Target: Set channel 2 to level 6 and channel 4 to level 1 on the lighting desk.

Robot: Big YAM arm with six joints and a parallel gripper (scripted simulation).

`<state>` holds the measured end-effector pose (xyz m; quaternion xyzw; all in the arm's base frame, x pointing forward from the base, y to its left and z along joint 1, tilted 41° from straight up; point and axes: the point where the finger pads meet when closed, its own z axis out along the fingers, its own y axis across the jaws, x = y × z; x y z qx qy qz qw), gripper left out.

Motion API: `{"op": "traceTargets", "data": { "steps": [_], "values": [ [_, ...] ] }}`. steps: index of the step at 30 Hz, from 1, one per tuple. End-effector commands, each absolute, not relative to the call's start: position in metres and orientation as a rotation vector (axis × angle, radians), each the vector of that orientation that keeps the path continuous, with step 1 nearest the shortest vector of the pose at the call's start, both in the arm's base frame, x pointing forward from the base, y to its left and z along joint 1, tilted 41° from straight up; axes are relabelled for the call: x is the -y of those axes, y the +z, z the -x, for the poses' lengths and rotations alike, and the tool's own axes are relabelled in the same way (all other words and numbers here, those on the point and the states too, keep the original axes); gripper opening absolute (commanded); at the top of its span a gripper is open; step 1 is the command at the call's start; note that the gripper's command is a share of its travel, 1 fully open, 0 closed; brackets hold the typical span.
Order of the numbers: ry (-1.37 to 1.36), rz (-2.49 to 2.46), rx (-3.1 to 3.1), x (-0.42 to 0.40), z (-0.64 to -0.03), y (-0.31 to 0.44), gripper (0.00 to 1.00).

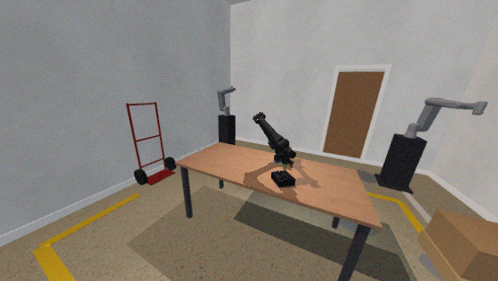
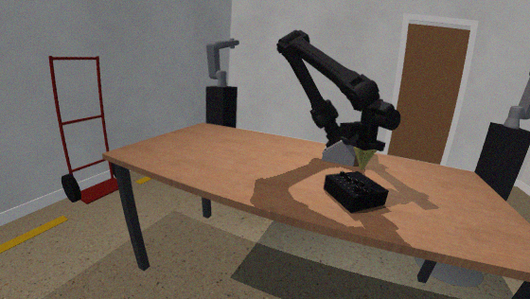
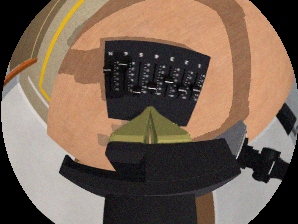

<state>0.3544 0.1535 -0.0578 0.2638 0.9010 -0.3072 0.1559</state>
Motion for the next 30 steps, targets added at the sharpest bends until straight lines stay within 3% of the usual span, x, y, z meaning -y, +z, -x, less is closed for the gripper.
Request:
{"op": "traceTargets", "data": {
  "steps": [1,30],
  "values": [
    [-0.843,-0.892,-2.493,-0.1658,-0.3667,-0.0595,0.0],
    [-0.86,-0.89,-2.497,-0.1598,-0.3597,-0.0633,0.0]
  ]
}}
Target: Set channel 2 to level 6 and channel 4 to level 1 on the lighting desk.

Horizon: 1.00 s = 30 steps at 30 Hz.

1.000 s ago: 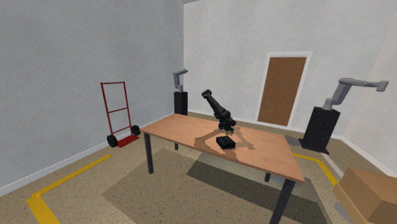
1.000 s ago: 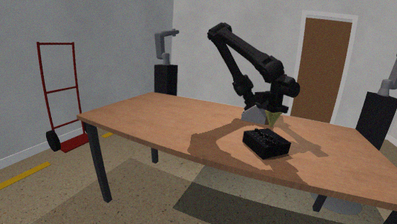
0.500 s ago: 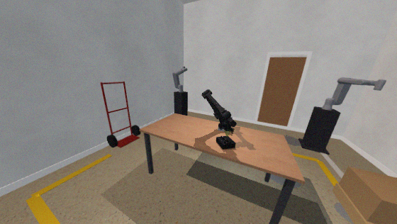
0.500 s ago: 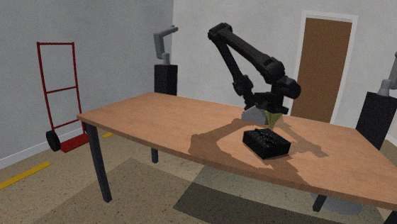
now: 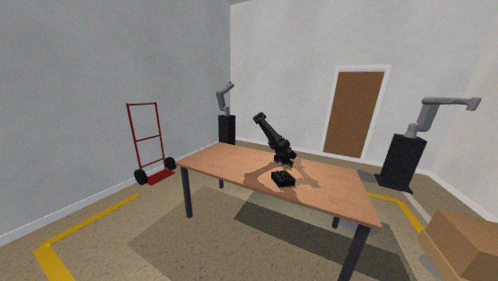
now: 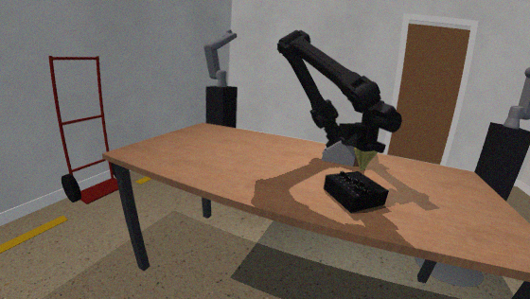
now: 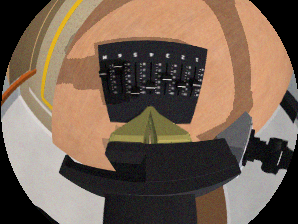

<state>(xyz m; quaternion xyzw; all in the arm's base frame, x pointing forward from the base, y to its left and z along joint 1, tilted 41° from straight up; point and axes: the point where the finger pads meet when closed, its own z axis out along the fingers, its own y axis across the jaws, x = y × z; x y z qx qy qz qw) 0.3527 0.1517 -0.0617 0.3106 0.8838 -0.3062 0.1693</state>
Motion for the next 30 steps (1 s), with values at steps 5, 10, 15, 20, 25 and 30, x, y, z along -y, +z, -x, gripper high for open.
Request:
{"op": "traceTargets", "data": {
  "steps": [5,10,15,20,25,30],
  "values": [
    [-0.857,-0.902,-2.492,-0.157,-0.36,-0.065,0.0],
    [-0.866,-0.922,-2.486,-0.149,-0.357,-0.068,0.0],
    [-0.871,-0.933,-2.481,-0.145,-0.355,-0.071,0.0],
    [-0.867,-0.939,-2.478,-0.144,-0.356,-0.073,0.0],
    [-0.867,-0.926,-2.484,-0.143,-0.357,-0.075,0.0],
    [-0.874,-0.913,-2.492,-0.14,-0.356,-0.079,0.0]
  ]
}}
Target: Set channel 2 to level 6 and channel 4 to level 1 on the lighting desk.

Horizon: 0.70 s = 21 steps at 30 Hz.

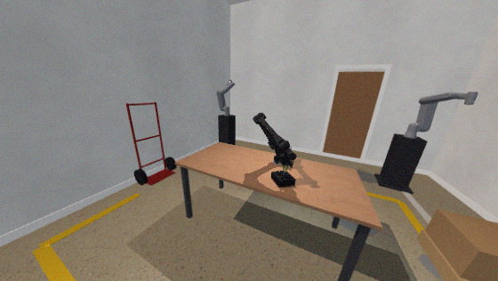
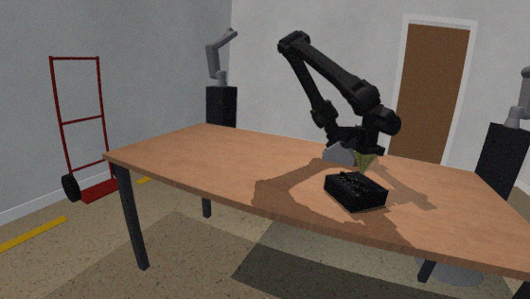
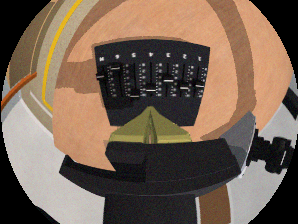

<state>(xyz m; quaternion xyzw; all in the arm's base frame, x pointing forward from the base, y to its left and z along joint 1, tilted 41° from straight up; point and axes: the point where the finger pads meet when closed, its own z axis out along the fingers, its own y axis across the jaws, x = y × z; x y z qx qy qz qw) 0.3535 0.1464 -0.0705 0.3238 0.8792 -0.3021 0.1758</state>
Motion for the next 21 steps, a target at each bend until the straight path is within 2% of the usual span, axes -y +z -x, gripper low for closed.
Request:
{"op": "traceTargets", "data": {
  "steps": [1,21],
  "values": [
    [-0.87,-0.914,-2.491,-0.1406,-0.3577,-0.0789,0.0],
    [-0.879,-0.912,-2.493,-0.1344,-0.3561,-0.0853,0.0]
  ]
}}
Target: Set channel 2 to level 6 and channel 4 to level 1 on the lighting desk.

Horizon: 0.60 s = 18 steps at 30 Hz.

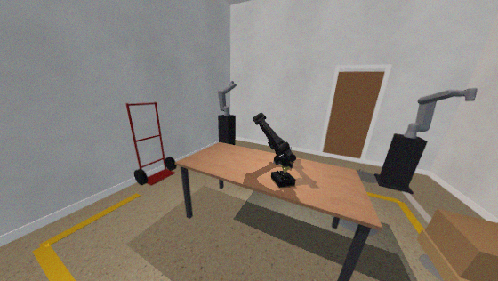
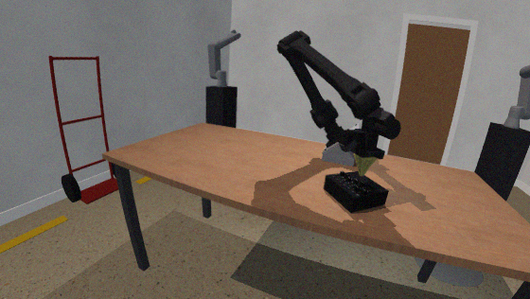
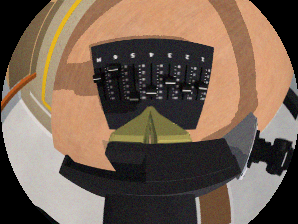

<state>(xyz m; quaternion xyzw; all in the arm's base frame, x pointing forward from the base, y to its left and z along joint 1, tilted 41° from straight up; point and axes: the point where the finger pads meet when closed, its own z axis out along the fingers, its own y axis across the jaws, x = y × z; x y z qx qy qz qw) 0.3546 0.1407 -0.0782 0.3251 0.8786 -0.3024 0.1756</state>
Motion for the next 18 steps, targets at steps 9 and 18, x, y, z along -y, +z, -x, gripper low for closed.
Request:
{"op": "traceTargets", "data": {
  "steps": [9,18],
  "values": [
    [-0.877,-0.912,-2.493,-0.1345,-0.3568,-0.0855,0.0],
    [-0.877,-0.912,-2.493,-0.1345,-0.3568,-0.0855,0.0]
  ]
}}
